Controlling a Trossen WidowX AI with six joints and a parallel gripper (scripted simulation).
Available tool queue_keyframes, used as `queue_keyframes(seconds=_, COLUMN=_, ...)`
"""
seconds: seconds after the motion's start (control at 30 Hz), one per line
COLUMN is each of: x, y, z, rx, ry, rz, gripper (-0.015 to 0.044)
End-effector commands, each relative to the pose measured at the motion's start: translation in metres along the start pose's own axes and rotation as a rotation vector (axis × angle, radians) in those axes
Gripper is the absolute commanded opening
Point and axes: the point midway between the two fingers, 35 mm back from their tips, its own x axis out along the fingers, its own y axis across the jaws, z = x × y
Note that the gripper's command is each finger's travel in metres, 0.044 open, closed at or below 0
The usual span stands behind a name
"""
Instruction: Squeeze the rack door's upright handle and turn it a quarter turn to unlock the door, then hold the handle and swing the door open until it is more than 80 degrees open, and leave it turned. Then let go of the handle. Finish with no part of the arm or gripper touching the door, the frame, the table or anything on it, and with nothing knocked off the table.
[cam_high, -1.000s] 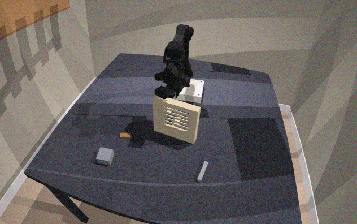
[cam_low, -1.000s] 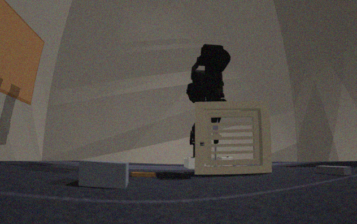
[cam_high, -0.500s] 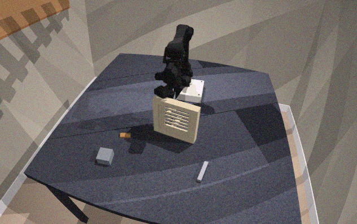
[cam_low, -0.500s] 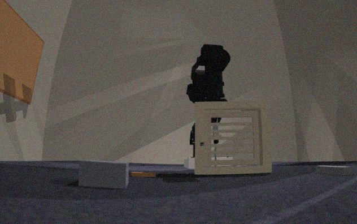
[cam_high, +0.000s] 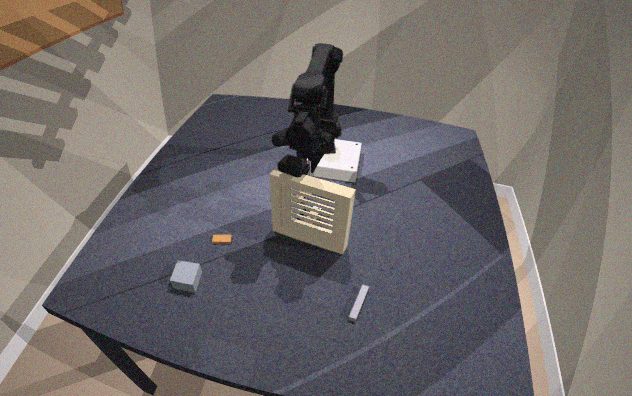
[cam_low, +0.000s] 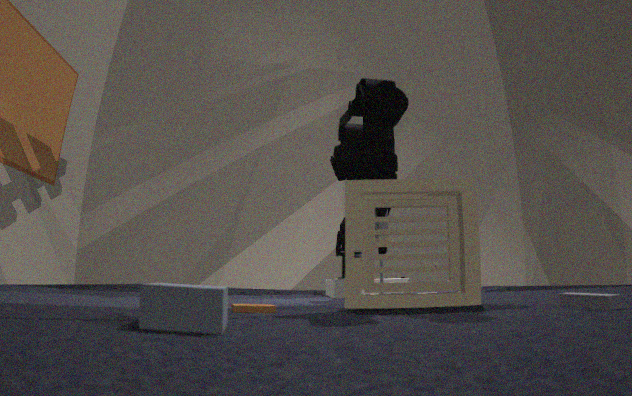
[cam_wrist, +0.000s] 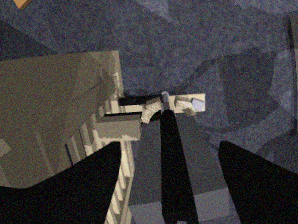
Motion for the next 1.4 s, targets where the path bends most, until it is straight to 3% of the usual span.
queue_keyframes(seconds=0.0, x=0.0011, y=-0.0009, z=-0.0008, rx=-0.200, ry=0.005, rz=-0.004, gripper=0.0287)
queue_keyframes(seconds=1.37, x=0.0014, y=-0.0007, z=-0.0010, rx=-2.233, ry=0.006, rz=0.002, gripper=0.0287)
